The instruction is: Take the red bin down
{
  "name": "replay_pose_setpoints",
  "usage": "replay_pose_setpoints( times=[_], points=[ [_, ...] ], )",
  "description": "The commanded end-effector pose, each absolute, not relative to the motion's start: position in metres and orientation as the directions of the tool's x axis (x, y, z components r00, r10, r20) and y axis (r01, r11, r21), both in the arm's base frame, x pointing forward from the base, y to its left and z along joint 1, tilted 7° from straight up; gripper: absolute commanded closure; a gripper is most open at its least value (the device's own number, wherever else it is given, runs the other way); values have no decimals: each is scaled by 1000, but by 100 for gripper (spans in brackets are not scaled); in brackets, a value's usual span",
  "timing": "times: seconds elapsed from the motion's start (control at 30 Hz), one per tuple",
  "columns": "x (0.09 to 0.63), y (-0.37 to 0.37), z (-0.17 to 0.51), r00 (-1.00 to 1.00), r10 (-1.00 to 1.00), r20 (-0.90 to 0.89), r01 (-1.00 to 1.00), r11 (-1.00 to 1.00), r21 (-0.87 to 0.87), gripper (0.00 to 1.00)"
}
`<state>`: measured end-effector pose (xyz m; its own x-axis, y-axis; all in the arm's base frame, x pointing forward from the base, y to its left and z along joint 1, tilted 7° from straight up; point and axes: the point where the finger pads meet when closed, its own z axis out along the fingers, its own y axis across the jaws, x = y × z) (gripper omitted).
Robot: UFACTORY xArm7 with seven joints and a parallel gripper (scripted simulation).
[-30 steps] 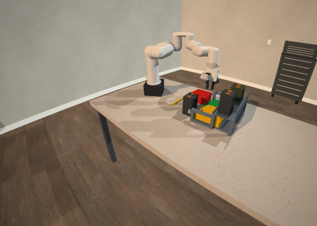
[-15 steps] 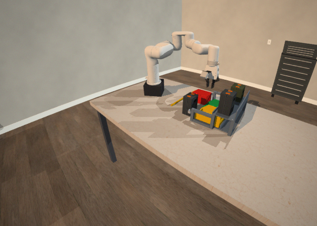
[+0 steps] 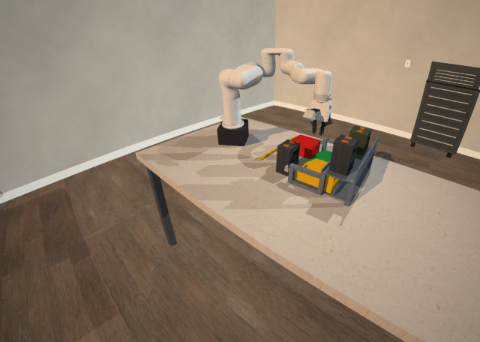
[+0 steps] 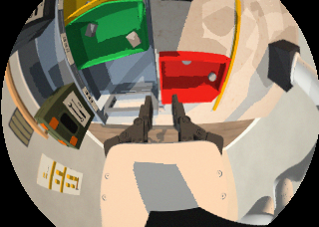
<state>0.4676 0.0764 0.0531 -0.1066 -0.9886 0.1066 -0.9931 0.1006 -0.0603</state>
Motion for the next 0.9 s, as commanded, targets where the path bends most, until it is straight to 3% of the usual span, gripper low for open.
replay_pose_setpoints(
  times=[0.0,0.87],
  points=[
    [469,76,52,-107,-989,106,-993,100,-64,67],
    [469,76,47,-107,-989,106,-993,100,-64,67]
  ],
)
